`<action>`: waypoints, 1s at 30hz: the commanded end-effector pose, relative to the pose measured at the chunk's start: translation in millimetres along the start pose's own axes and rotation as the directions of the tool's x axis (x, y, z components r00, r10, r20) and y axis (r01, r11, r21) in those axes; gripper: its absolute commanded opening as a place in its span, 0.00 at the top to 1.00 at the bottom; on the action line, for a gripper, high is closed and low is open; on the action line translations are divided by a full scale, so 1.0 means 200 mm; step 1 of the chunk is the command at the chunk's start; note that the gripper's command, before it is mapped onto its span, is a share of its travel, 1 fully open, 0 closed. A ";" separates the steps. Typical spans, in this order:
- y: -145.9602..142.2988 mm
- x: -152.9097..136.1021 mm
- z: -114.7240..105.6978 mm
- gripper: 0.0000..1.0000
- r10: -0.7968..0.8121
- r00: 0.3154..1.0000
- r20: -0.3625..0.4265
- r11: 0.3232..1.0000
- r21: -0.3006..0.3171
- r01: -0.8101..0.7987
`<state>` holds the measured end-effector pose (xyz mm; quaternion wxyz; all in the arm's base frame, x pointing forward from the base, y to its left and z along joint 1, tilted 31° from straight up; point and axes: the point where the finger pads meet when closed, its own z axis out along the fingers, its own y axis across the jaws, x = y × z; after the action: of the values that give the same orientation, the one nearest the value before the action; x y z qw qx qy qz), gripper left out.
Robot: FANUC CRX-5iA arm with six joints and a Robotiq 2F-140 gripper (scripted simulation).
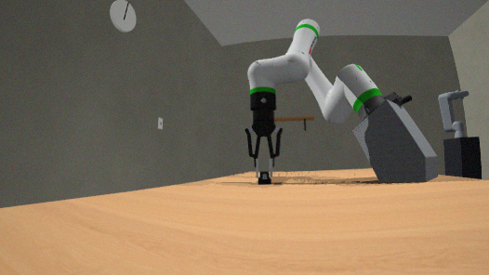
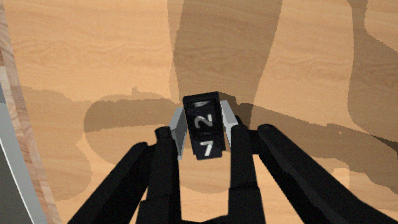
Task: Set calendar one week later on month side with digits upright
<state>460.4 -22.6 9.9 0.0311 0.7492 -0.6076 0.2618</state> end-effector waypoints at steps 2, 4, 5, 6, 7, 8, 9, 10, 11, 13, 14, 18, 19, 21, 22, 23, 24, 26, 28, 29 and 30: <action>0.00 0.00 0.00 0.72 0.000 1.000 0.000 1.000 0.000 0.000; 0.00 0.00 0.00 0.72 0.000 1.000 0.000 1.000 0.000 0.000; 0.00 0.00 0.00 0.72 0.000 1.000 0.000 1.000 0.000 0.000; 0.00 0.00 0.00 0.72 0.000 1.000 0.000 1.000 0.000 0.000; 0.00 0.00 0.00 0.72 0.000 1.000 0.000 1.000 0.000 0.000; 0.00 0.00 0.00 0.72 0.000 1.000 0.000 1.000 0.000 0.000; 0.00 0.00 0.00 0.72 0.000 1.000 0.000 1.000 0.000 0.000; 0.00 0.00 0.00 0.72 0.000 1.000 0.000 1.000 0.000 0.000; 0.00 0.00 0.00 0.72 0.000 1.000 0.000 1.000 0.000 0.000; 0.00 0.00 0.00 0.84 0.000 1.000 0.000 1.000 0.000 0.000; 0.00 0.00 0.00 0.84 0.000 1.000 0.000 1.000 0.000 0.000; 0.00 0.00 0.00 0.84 0.000 1.000 0.000 1.000 0.000 0.000; 0.00 0.00 0.00 0.84 0.000 1.000 0.000 1.000 0.000 0.000; 0.00 0.00 0.00 0.84 0.000 1.000 0.000 1.000 0.000 0.000; 0.00 0.00 0.00 0.84 0.000 1.000 0.000 1.000 0.000 0.000; 0.00 0.00 0.00 0.84 0.000 1.000 0.000 1.000 0.000 0.000; 0.00 0.00 0.00 0.84 0.000 1.000 0.000 1.000 0.000 0.000; 0.00 0.00 0.00 0.84 0.000 1.000 0.000 1.000 0.000 0.000; 0.00 0.00 0.00 0.84 0.000 1.000 0.000 1.000 0.000 0.000; 0.00 0.00 0.00 0.84 0.000 1.000 0.000 1.000 0.000 0.000; 0.00 0.00 0.00 0.84 0.000 1.000 0.000 1.000 0.000 0.000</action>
<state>460.5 -22.6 10.0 0.0311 0.7492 -0.6076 0.2618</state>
